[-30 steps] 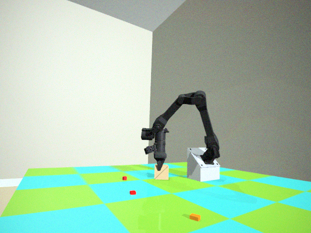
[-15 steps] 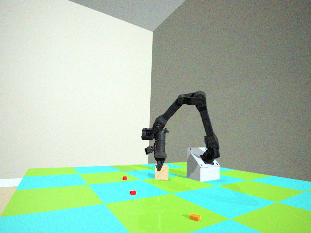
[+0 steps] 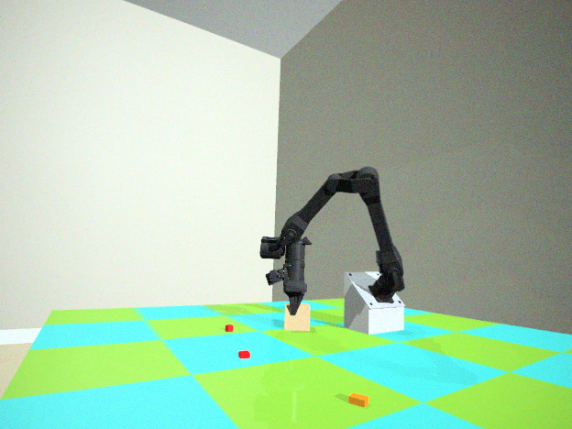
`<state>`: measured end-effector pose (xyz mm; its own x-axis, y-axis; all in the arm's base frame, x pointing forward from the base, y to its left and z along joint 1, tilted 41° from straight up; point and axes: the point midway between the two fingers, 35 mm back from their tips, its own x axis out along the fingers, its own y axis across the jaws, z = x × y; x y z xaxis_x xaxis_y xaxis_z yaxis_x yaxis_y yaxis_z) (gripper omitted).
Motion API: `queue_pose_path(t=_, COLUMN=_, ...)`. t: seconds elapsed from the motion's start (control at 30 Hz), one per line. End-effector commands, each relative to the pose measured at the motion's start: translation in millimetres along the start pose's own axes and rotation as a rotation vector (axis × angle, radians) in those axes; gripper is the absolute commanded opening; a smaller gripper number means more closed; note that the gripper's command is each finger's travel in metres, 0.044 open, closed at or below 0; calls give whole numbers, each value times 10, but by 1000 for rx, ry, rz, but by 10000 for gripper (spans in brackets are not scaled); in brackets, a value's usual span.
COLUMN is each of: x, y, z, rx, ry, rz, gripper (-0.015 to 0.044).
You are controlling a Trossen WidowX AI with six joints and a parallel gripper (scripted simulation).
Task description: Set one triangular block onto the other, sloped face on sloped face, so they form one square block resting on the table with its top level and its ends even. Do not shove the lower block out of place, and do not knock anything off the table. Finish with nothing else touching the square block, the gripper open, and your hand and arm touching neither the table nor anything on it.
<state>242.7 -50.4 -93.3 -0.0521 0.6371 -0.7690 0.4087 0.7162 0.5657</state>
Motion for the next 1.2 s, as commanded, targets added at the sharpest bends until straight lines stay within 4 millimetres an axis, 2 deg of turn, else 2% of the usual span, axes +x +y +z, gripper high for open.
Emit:
queue_pose_path(t=0.0, x=16, y=5, z=-15, rx=7, ry=2, rz=5, gripper=0)
queue_pose_path(t=0.43, x=11, y=3, z=-7, rx=6, ry=3, rz=4, gripper=0)
queue_pose_path(t=0.97, x=6, y=0, z=-3, rx=0, ry=0, rz=0, gripper=420)
queue_pose_path(t=1.0, x=6, y=0, z=-3, rx=0, ry=0, rz=0, gripper=440)
queue_pose_path(t=1.17, x=6, y=0, z=-3, rx=0, ry=0, rz=0, gripper=440)
